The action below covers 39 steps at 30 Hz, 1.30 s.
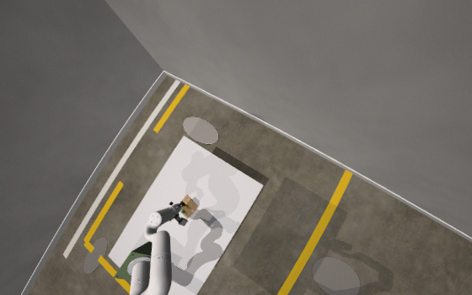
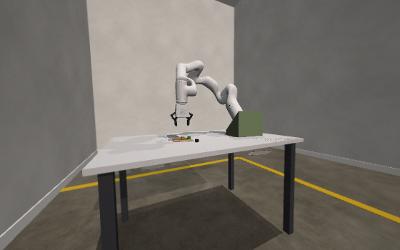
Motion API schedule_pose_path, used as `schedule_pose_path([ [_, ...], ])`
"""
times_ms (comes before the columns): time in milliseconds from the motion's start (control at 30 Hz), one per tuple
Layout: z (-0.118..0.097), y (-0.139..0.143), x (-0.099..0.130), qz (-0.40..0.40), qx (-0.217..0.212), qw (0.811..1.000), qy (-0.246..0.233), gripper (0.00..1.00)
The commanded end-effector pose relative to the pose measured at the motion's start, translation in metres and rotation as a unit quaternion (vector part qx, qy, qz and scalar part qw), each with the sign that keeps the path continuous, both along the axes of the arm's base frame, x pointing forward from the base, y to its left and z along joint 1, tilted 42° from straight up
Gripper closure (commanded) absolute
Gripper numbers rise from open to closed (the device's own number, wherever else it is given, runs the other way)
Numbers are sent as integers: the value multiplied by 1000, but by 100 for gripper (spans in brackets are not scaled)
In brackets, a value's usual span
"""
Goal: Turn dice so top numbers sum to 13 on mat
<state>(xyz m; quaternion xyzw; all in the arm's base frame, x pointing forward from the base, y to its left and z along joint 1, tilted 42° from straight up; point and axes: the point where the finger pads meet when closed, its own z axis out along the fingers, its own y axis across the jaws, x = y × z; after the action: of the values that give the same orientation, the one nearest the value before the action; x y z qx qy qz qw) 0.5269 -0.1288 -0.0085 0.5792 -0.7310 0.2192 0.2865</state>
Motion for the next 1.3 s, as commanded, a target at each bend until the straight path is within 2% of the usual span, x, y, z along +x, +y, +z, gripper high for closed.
schedule_pose_path([
  [0,1,0,1,0,0,1000,-1,0],
  [100,-1,2,1,1,0,1000,0,0],
  [133,-7,8,-2,3,1,1000,1,0],
  [200,-38,39,-14,14,5,1000,11,0],
  [233,-38,39,-14,14,5,1000,11,0],
  [267,-58,58,-24,22,6,1000,17,0],
  [333,-58,58,-24,22,6,1000,17,0],
  [367,-76,75,-34,28,7,999,23,0],
  [433,-76,75,-34,28,7,999,23,0],
  [467,-88,86,-42,32,8,999,27,0],
  [533,-95,92,-47,35,8,999,29,0],
  [567,-95,92,-47,35,8,999,29,64],
  [1267,-95,92,-47,35,8,999,29,64],
])
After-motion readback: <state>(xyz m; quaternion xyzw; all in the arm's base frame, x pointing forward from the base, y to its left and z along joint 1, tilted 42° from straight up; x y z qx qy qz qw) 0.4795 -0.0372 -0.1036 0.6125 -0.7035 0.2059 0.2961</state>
